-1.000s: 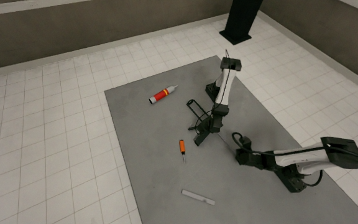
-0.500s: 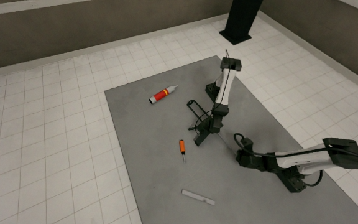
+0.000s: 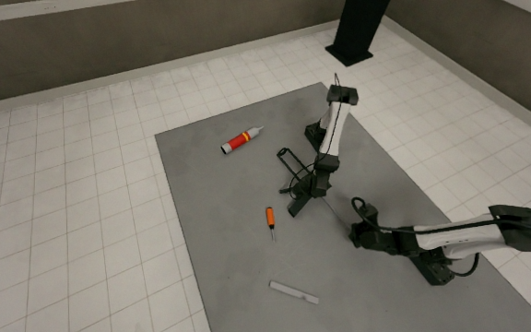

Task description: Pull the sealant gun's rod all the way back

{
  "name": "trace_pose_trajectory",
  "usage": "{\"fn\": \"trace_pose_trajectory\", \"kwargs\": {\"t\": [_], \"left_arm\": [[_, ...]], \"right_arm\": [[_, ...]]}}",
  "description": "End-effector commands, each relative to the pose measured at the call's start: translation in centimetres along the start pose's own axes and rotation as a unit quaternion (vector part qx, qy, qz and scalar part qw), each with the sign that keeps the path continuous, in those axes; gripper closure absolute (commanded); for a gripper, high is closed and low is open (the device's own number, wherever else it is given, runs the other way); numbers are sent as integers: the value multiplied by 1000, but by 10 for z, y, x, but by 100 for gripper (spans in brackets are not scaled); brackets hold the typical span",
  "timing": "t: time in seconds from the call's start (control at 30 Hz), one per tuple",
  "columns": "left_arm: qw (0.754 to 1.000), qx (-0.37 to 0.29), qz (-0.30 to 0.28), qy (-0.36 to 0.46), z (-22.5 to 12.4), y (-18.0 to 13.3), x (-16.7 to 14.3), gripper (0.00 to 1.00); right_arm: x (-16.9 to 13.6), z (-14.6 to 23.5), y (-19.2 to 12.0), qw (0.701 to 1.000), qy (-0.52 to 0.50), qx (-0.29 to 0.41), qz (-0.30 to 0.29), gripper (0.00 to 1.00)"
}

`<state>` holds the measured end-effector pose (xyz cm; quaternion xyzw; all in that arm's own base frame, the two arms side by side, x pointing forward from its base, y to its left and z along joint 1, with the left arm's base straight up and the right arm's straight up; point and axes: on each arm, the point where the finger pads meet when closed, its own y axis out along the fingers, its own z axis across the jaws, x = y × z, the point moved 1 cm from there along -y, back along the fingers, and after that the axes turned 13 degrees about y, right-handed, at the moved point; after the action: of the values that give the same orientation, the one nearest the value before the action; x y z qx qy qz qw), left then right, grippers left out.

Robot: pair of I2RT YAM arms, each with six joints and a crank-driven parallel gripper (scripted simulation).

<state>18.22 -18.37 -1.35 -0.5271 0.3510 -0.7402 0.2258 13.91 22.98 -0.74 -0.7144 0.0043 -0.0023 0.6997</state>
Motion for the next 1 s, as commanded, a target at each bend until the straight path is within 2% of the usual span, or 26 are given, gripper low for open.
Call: {"fn": "trace_pose_trajectory", "kwargs": {"t": [0.0,0.13,0.17,0.3,0.4,0.47,0.5,0.53,0.7,0.8,0.9,0.97], "left_arm": [[1000,13,-10,15,15,-21,9,29],[1000,8,-6,11,13,-45,5,29],[1000,-6,1,0,3,-42,-2,29],[1000,-12,2,-5,0,-37,-4,29],[1000,-12,2,-5,0,-37,-4,29],[1000,-13,3,-6,-1,-36,-5,29],[1000,-13,3,-6,-1,-36,-5,29],[1000,-14,0,-4,1,-38,-2,29],[997,41,41,-49,13,-45,2,29],[992,92,51,-71,18,-51,23,29],[983,156,31,-89,23,-60,57,29],[983,156,31,-89,23,-60,57,29]], "right_arm": [[3,1,-2,1000,1,4,-6,19],[8,3,-18,1000,-1,16,-15,18],[9,3,-22,1000,-1,19,-17,18],[11,4,-39,999,0,27,-23,18],[8,7,-36,1000,1,21,-19,18],[7,12,-51,999,2,29,-24,18],[8,9,-51,999,-9,25,-28,6],[8,8,-51,999,-18,22,-28,0],[1,-10,-37,997,-78,-20,-5,0],[-1,-13,-35,995,-94,-27,-1,0],[-2,-15,-33,995,-97,-32,2,0],[-2,-15,-33,995,-97,-32,2,0]]}}
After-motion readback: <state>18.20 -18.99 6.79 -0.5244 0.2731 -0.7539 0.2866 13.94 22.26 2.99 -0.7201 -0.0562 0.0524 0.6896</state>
